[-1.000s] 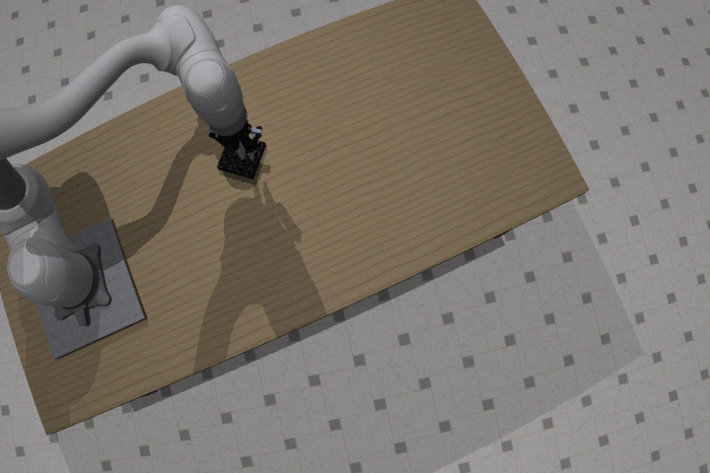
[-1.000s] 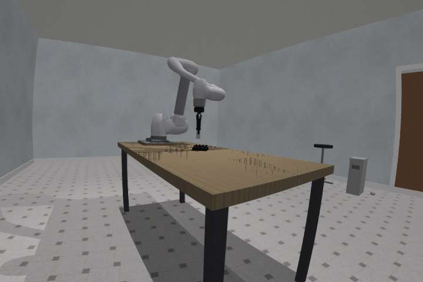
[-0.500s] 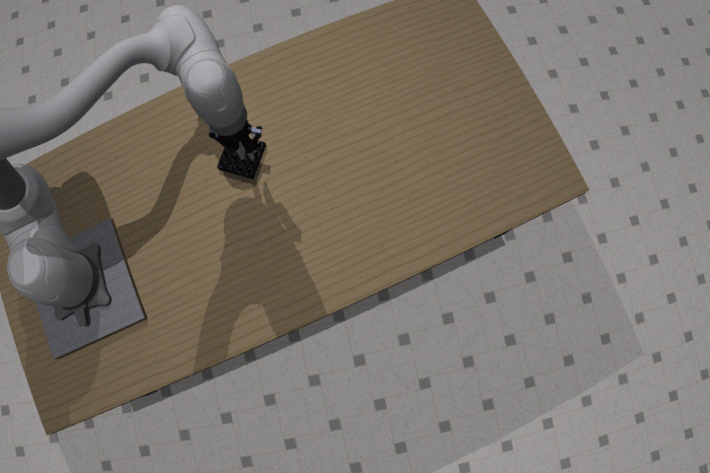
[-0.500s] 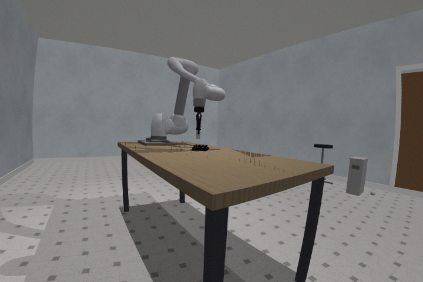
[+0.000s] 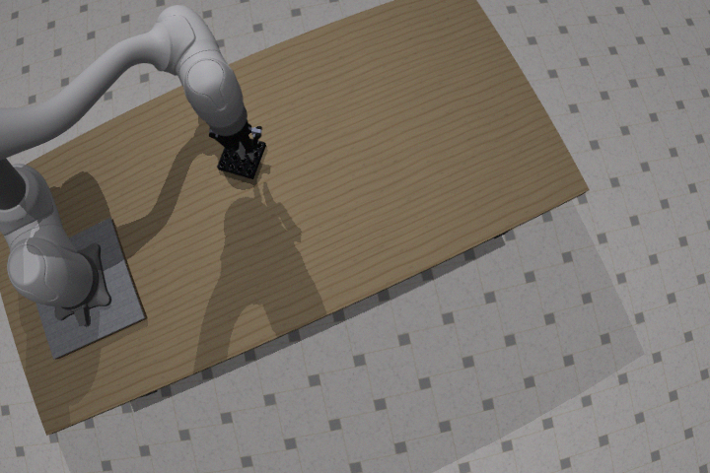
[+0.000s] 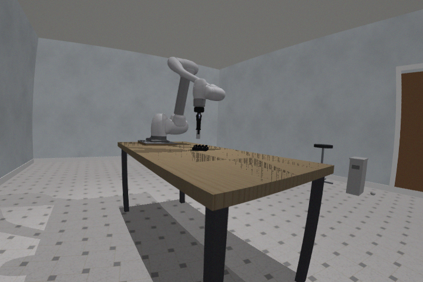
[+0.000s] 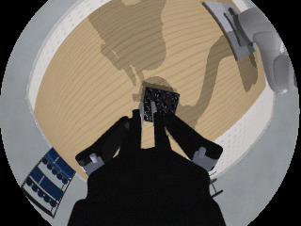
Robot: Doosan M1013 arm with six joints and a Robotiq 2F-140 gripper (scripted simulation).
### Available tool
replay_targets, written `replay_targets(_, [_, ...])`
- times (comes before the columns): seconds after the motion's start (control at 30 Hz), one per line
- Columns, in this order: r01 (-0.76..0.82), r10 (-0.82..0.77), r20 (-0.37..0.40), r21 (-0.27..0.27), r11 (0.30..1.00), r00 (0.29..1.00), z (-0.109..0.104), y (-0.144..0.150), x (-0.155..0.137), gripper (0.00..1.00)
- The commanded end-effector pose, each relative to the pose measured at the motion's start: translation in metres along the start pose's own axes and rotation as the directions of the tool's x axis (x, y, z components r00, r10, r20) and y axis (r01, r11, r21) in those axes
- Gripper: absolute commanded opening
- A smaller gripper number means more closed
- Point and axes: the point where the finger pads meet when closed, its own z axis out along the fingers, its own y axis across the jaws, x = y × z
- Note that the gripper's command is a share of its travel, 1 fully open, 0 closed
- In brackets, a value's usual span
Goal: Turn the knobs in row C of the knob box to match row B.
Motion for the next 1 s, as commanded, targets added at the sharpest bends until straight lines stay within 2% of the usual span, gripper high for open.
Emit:
replay_targets(0.0, [0.000, 0.000, 0.000, 0.000, 1.000, 1.000, 0.000, 0.000, 0.000, 0.12])
replay_targets(0.6, [0.000, 0.000, 0.000, 0.000, 1.000, 1.000, 0.009, 0.000, 0.000, 0.12])
replay_targets(0.97, [0.000, 0.000, 0.000, 0.000, 1.000, 1.000, 0.023, 0.000, 0.000, 0.12])
